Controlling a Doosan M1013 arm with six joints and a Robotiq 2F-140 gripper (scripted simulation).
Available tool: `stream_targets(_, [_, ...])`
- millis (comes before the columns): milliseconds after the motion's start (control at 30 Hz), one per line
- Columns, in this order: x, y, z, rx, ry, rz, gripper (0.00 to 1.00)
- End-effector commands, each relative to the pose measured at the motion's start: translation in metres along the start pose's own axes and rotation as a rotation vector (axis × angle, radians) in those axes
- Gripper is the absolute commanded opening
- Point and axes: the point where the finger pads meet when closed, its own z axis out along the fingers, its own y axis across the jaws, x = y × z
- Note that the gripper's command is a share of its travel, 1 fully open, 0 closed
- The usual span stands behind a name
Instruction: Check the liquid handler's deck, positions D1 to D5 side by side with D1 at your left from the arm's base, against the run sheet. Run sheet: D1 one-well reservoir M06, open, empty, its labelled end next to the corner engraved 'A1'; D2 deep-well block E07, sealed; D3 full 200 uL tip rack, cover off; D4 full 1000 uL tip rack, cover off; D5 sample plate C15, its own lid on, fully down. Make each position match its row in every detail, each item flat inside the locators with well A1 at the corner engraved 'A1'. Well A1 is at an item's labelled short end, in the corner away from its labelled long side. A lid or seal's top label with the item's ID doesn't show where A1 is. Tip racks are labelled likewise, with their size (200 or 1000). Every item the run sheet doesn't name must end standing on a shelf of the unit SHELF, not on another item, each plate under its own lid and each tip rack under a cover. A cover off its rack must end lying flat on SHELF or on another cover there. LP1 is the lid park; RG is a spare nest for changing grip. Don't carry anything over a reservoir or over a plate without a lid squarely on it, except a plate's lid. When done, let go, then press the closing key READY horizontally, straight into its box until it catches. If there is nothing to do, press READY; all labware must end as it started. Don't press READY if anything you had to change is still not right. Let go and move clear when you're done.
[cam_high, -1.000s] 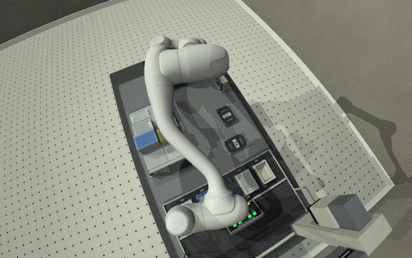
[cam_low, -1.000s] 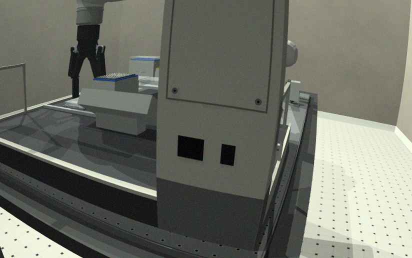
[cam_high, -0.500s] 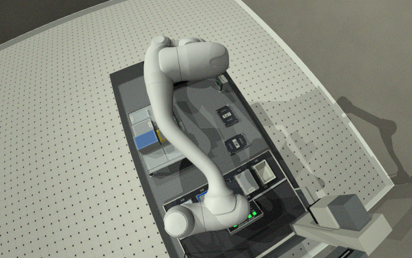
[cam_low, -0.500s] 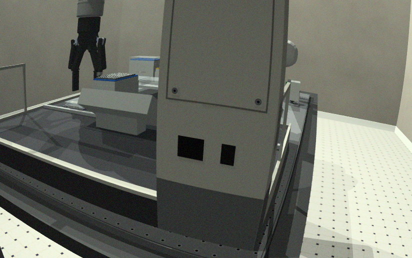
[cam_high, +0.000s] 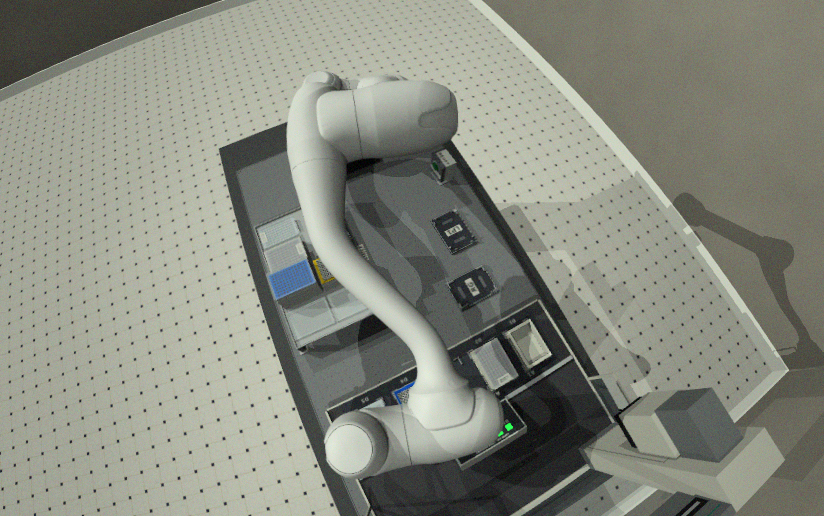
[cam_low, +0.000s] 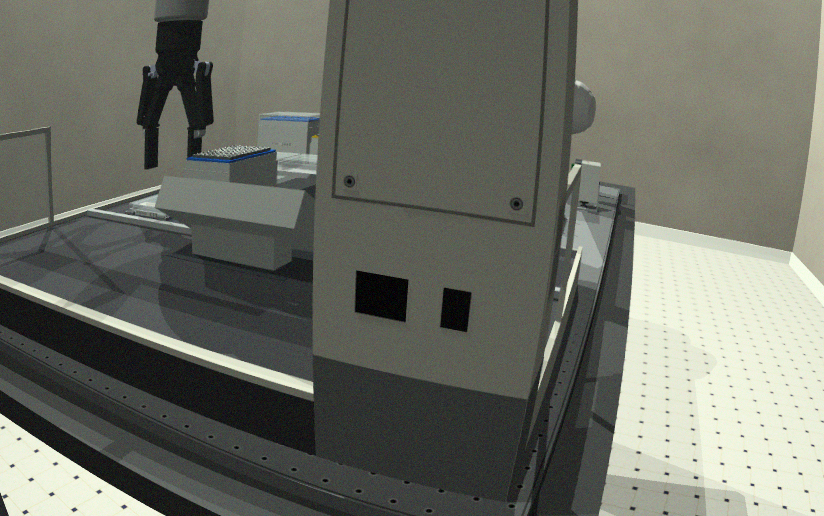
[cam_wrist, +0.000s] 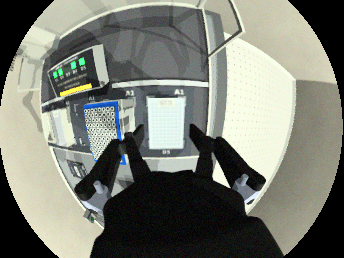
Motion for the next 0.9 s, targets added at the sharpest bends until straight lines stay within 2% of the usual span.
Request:
stream_targets(0, [0.000,0.000,-0.006,0.000,0.002,0.000,0.66])
stream_targets(867, [0.000,0.000,-0.042,0.000,0.002,0.000,0.66])
